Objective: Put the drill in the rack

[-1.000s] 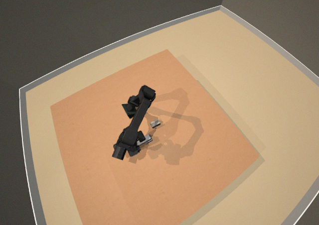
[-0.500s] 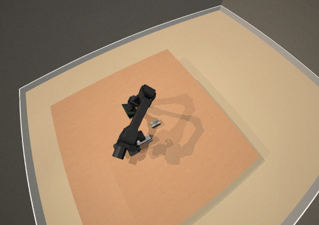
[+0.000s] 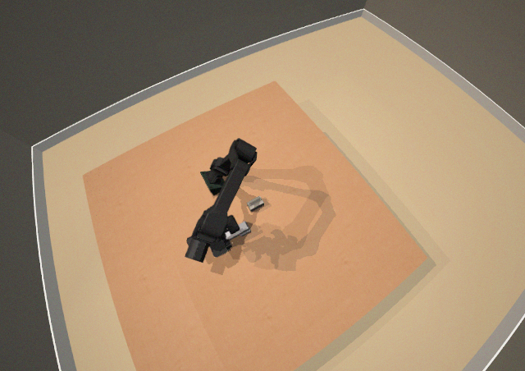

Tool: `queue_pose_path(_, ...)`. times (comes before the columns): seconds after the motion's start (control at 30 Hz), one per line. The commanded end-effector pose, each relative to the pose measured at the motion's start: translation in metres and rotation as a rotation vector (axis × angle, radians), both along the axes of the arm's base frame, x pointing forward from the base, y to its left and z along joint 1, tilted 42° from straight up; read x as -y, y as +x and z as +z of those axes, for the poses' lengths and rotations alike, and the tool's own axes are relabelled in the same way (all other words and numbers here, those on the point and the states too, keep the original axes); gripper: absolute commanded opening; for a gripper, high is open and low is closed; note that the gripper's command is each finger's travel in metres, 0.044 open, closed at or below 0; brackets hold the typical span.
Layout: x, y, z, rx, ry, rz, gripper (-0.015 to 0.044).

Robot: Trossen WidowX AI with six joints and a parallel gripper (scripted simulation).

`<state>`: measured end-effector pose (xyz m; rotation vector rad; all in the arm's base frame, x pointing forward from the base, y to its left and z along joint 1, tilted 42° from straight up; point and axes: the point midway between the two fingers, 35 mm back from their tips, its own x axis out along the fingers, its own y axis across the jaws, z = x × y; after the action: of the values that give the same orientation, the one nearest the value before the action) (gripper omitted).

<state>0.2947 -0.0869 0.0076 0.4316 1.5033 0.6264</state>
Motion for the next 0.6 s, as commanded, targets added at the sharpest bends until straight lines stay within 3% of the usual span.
queue_pose_path(0.0,-0.0169,-0.0089,-0.0150,-0.056,0.030,0.027,0.0000)
queue_pose_path(0.57,-0.0204,-0.0096,-0.0179,-0.056,0.030,0.027,0.0000)
